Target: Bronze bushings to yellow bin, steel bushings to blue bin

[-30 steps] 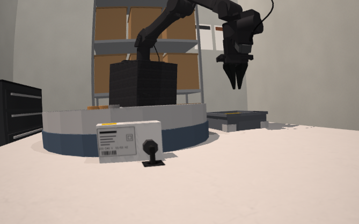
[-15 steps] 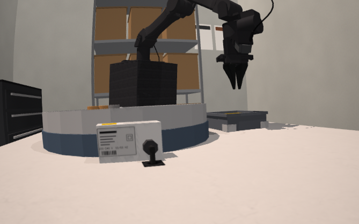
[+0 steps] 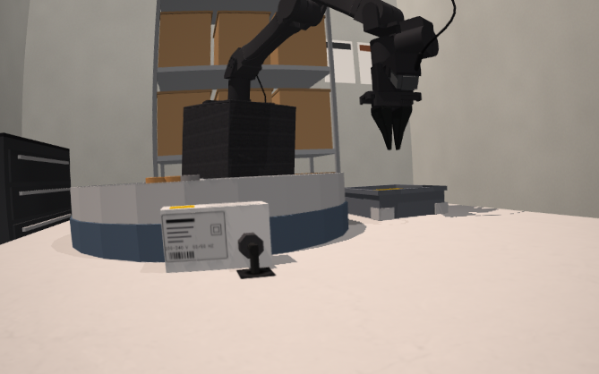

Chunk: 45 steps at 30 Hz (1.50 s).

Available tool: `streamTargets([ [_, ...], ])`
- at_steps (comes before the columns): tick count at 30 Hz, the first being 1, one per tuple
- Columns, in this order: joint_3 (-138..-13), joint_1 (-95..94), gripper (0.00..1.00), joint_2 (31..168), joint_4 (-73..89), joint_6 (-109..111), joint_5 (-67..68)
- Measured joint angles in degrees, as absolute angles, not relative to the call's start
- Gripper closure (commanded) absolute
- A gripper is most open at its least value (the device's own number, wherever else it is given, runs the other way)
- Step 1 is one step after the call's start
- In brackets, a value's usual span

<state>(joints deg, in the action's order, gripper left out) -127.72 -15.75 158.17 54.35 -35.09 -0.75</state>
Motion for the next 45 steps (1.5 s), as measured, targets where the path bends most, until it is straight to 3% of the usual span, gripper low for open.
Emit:
streamTargets([
  [24,-114.5,-12.1,0.86,152.0,48.3,-34.8,-1.0],
  [45,-86.0,-0.4,0.86,138.9,34.0,-32.1,-2.2],
])
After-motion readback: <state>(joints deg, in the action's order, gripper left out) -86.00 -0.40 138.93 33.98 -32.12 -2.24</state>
